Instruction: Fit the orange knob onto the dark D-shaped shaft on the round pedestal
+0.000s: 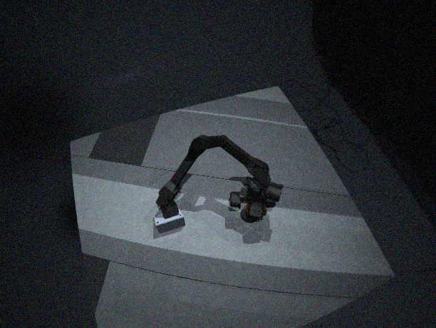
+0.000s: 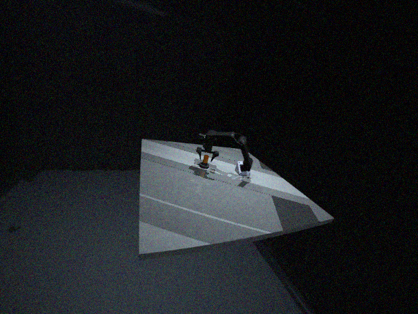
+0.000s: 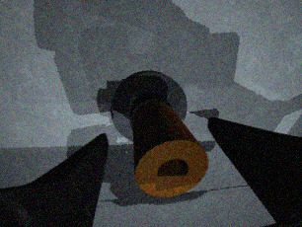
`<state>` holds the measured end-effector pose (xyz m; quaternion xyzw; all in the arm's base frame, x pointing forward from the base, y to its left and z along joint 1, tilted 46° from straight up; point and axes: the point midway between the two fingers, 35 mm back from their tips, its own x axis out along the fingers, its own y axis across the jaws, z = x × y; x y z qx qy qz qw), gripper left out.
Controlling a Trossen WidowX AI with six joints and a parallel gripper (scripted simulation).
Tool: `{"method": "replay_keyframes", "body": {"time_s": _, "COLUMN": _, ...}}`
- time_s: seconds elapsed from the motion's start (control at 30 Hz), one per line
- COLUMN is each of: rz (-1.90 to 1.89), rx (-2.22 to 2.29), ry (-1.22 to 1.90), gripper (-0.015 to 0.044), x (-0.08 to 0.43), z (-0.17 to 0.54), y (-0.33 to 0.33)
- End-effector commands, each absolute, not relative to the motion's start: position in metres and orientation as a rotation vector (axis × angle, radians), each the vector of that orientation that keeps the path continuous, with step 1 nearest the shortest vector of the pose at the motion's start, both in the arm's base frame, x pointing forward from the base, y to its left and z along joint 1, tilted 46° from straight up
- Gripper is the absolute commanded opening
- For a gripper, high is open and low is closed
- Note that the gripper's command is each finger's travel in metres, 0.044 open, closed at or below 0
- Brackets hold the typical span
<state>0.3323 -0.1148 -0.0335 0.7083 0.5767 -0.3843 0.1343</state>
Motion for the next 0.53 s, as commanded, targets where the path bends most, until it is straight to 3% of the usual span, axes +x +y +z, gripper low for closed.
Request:
{"method": "replay_keyframes", "body": {"time_s": 0.0, "rz": -1.137, "rx": 2.080, "ry": 1.644, "gripper": 0.0440, "x": 0.334, "z": -0.015, "y": -0.139}}
{"method": "replay_keyframes", "body": {"time_s": 0.17, "rz": -1.202, "rx": 2.139, "ry": 1.623, "gripper": 0.0440, "x": 0.327, "z": 0.028, "y": -0.181}}
{"method": "replay_keyframes", "body": {"time_s": 0.5, "rz": -1.204, "rx": 2.143, "ry": 1.616, "gripper": 0.0440, "x": 0.330, "z": 0.030, "y": -0.183}}
